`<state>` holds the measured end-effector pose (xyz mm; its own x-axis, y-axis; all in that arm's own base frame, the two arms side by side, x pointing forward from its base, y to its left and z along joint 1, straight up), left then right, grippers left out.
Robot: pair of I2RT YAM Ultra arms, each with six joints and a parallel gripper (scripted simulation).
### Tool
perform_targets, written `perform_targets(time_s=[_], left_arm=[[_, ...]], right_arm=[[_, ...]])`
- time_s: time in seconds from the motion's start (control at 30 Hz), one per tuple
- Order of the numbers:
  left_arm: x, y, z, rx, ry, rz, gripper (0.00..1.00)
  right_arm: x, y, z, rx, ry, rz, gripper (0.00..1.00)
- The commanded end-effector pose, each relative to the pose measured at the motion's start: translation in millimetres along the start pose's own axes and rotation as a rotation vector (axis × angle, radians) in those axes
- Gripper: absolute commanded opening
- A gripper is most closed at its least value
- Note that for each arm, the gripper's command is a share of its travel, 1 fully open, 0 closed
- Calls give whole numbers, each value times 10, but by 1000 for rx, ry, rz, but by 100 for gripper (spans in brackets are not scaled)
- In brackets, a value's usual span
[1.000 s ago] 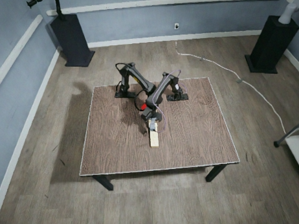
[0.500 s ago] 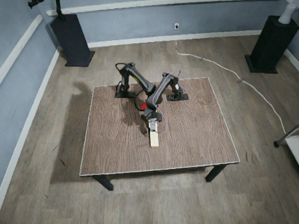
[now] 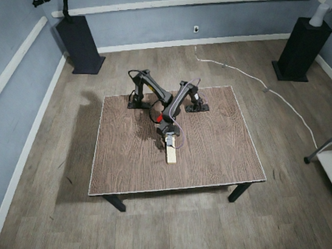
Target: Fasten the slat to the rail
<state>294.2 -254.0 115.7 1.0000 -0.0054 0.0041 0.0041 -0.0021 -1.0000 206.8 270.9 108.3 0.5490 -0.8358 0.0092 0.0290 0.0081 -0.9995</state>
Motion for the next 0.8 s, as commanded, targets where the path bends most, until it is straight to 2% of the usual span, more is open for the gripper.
perform_targets(time_s=[0.0,0.77], left_arm=[[19,47,-22,-6,-1,-6,100],[17,179,-20,-6,-1,-6,100]], right_arm=[[-4,-31,12,10,0,4,34],[-4,-31,12,10,0,4,34]])
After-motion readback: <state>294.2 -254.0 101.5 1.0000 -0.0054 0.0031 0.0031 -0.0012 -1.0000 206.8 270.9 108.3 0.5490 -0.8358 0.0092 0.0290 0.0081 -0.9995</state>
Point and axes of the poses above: on each arm, the point where the finger pads meet when closed, its own y axis out along the fingers, its own z axis across the jaws, x = y × z, the point moved 5 cm from there along -y, back along the fingers, and after that the axes turned 1 degree about -y, right-handed, at the moved point
